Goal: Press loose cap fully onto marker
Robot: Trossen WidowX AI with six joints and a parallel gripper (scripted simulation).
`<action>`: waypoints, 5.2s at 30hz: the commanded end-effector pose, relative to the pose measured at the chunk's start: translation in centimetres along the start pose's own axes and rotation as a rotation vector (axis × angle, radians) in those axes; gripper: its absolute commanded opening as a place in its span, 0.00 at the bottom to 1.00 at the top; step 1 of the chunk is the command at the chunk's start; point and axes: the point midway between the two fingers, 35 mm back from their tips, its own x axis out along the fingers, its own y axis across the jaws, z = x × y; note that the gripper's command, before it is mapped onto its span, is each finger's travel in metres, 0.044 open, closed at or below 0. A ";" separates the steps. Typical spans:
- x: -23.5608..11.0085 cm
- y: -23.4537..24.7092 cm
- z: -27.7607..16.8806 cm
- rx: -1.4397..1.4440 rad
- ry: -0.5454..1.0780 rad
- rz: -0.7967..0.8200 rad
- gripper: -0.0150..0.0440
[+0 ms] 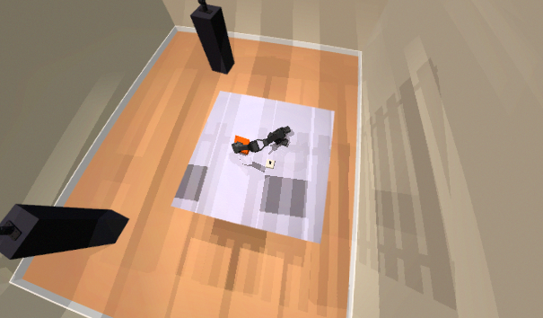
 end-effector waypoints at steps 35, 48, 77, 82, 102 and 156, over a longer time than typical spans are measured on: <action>-5.8 -3.0 -9.8 0.001 -0.011 0.000 0.25; -6.8 -3.5 -14.7 0.001 -0.007 0.001 0.25; -7.0 -3.0 -21.2 0.002 0.003 0.002 0.25; -6.4 -3.0 -21.2 0.002 0.003 0.002 0.25; -3.1 -3.1 -21.2 0.002 0.004 0.001 0.25; -9.1 -3.0 -21.1 0.662 0.002 0.004 0.64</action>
